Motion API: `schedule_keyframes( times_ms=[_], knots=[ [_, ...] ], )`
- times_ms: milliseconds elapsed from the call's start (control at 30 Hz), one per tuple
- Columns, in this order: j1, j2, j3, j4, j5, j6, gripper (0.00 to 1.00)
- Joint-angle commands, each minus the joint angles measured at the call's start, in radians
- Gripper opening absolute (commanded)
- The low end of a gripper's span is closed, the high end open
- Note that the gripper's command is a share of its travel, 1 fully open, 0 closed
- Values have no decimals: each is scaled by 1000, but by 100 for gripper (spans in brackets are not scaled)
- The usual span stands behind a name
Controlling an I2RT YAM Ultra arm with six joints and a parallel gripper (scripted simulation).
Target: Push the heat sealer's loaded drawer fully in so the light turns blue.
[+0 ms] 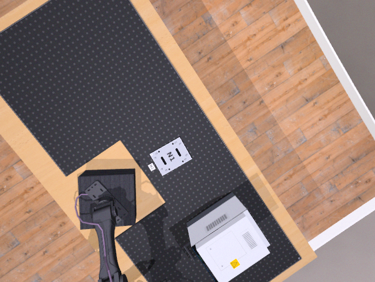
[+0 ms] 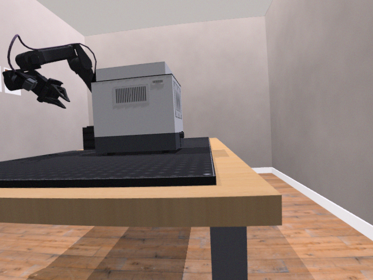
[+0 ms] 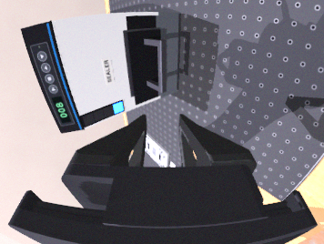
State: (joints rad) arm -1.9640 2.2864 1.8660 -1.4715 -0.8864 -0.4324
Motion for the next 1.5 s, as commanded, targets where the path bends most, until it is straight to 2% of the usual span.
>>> schedule_keyframes(
  times_ms=[0, 1467],
  knots=[
    [1, 0, 36, -14, -3, -11, 30],
    [1, 0, 36, -14, -3, -11, 30]
  ],
)
